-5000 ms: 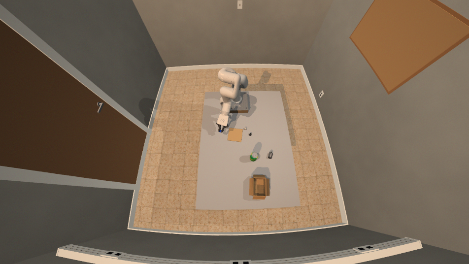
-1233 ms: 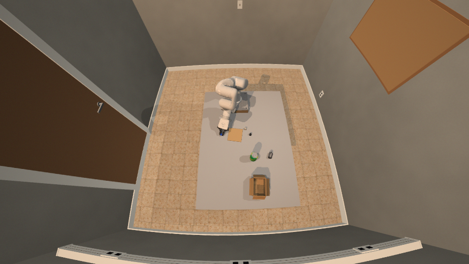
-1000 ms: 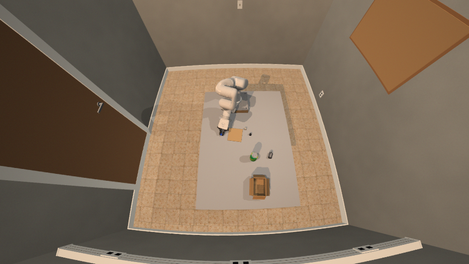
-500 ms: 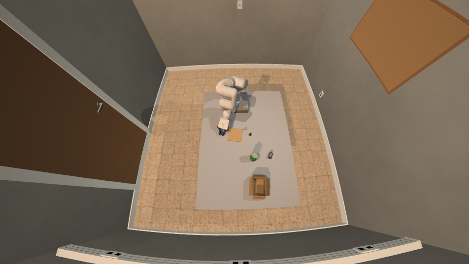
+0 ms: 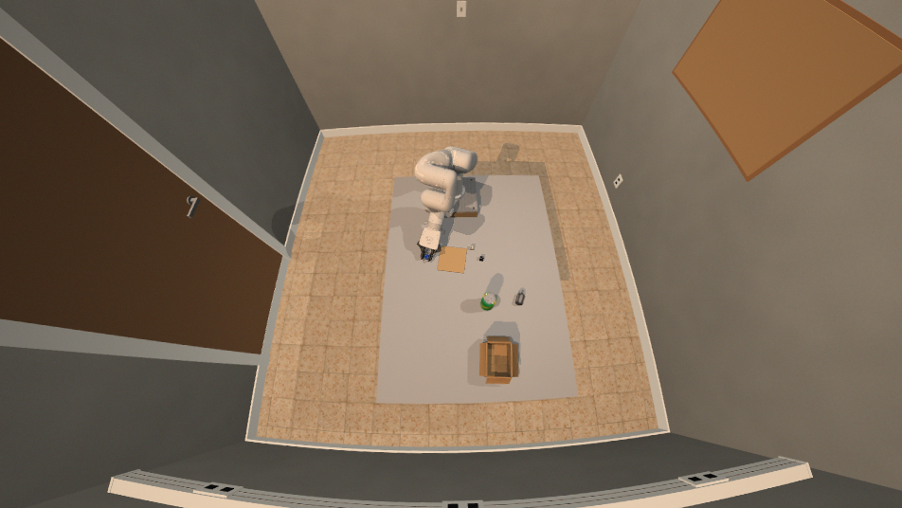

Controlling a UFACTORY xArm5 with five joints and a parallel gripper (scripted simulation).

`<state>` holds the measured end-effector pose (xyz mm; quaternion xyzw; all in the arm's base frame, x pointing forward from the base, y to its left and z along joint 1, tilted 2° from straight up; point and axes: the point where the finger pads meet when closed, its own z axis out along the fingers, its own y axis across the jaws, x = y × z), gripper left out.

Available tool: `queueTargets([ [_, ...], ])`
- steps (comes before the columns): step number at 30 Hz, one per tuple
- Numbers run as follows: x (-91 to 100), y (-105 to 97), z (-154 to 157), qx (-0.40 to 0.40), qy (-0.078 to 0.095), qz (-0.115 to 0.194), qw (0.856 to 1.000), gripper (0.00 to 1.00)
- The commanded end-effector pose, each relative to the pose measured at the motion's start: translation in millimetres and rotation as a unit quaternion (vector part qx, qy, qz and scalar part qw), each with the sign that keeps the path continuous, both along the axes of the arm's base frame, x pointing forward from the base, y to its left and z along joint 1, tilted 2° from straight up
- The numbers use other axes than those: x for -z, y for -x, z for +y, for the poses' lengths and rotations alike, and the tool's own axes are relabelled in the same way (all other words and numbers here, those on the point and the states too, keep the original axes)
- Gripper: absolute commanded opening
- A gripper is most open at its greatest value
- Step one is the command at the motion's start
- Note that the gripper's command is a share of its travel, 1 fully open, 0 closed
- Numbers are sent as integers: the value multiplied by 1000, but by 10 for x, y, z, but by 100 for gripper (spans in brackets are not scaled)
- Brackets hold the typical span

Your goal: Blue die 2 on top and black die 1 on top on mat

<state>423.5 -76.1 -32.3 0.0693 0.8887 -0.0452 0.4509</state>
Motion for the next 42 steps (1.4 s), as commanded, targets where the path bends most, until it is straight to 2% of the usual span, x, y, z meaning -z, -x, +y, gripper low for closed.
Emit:
queueTargets([
  [1,-7,-4,-1,0,0,-1,1000,36],
  [32,-9,-2,0,0,0,-1,1000,36],
  [42,-108,132,26,0,0,-1,1000,36],
])
